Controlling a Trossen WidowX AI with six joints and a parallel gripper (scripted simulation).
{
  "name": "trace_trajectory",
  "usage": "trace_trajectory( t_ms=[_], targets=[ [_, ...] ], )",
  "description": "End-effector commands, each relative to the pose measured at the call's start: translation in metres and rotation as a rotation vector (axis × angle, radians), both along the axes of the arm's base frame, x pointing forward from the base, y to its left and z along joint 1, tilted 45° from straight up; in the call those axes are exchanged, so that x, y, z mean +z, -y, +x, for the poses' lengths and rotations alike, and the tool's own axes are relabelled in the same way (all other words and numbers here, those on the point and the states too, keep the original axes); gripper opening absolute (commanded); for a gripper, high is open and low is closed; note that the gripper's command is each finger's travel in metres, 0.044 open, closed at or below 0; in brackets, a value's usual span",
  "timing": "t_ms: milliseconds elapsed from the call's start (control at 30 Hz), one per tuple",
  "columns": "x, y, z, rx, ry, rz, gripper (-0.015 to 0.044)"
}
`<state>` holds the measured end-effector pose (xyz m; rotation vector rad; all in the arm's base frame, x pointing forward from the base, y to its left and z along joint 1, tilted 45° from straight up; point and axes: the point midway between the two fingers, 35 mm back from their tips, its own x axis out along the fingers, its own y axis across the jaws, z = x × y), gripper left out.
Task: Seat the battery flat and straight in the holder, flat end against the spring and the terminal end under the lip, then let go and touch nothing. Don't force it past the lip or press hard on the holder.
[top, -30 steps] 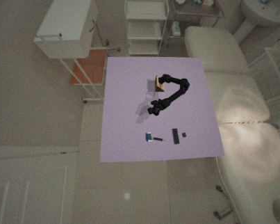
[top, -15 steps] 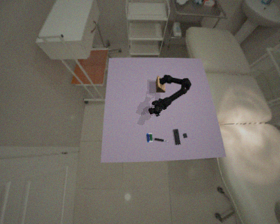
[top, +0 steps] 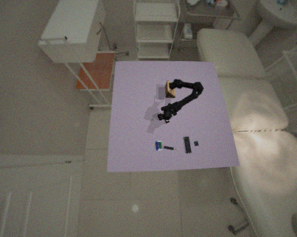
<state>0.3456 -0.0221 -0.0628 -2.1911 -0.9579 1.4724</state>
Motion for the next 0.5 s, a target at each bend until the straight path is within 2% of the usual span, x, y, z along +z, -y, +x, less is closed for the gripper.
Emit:
trace_trajectory(
  t_ms=[0,467],
  targets=[
    [0.0,-0.003,-0.001,-0.004,0.007,0.005,0.0079],
    [-0.003,-0.001,-0.011,-0.006,0.011,-0.001,0.0079]
  ],
)
